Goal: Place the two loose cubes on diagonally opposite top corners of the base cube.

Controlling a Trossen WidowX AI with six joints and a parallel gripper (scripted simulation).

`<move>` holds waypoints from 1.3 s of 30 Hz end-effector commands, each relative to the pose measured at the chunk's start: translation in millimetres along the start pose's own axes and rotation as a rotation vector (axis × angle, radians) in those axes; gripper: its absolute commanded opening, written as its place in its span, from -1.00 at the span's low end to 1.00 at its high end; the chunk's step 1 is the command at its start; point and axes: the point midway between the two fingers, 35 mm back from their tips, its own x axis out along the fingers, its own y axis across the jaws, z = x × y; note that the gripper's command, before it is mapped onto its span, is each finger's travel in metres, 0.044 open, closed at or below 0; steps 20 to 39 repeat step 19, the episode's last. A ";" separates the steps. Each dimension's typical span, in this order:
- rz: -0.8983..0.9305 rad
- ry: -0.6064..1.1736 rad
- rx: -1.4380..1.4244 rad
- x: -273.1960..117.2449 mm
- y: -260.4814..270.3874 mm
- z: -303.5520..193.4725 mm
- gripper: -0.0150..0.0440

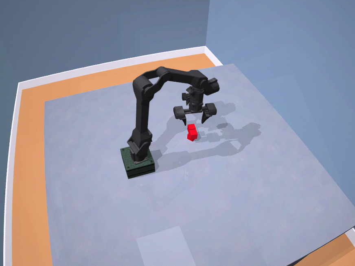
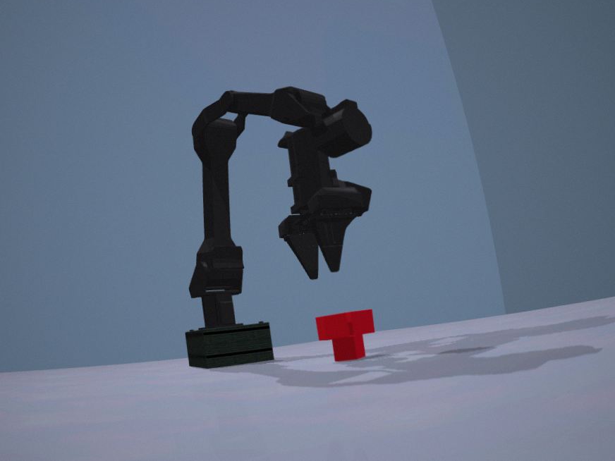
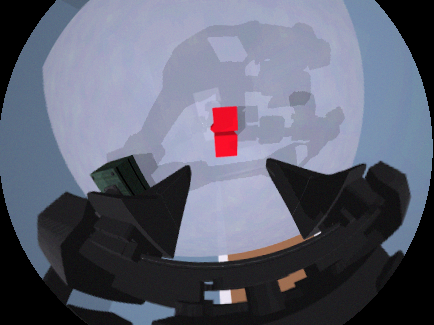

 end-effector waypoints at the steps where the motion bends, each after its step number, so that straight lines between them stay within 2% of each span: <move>1: -0.006 -0.002 0.000 -5.1 -1.5 0.6 0.86; 6: -0.001 -0.001 0.000 -2.7 2.0 8.7 0.86; 16: 0.005 -0.012 0.000 -6.6 63.4 125.3 0.86; 39: 0.005 -0.012 0.000 -6.7 65.0 127.1 0.86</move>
